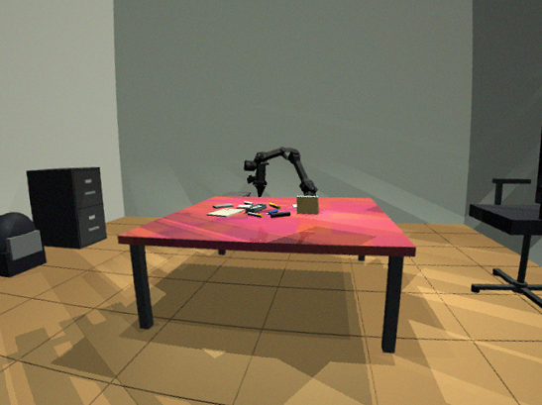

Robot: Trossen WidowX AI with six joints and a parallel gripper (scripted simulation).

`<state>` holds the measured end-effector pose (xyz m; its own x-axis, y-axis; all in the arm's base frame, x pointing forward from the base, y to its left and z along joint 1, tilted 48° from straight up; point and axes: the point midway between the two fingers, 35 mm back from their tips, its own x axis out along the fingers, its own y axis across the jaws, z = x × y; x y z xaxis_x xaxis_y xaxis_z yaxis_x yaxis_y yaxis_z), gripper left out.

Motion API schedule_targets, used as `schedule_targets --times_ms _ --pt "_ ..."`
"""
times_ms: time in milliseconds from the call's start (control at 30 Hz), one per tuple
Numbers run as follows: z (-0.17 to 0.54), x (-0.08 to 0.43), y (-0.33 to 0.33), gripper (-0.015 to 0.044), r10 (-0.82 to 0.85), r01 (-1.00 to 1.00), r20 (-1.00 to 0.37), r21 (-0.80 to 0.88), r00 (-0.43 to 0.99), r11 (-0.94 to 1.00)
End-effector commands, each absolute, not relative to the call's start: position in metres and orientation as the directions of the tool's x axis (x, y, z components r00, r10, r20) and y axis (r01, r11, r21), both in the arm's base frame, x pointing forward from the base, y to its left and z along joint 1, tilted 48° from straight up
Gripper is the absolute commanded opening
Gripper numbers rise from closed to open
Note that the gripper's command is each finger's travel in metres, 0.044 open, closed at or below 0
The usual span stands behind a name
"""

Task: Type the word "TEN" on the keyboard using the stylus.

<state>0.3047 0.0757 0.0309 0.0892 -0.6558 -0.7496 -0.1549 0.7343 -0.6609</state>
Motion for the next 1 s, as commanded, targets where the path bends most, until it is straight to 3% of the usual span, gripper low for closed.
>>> schedule_targets --times_ms 0,167,333,967 --pt "0.021 0.284 0.073 0.015 -0.589 -0.387 -0.802 -0.578 0.104 0.719" --pt "0.004 0.252 0.071 0.015 -0.462 -0.722 -0.875 -0.414 0.147 0.554" --pt "-0.013 0.221 0.069 0.015 -0.328 -0.927 -0.924 -0.285 0.198 0.243" --pt "-0.02 0.217 0.064 0.015 -0.309 -0.943 -0.928 -0.273 0.206 0.192"
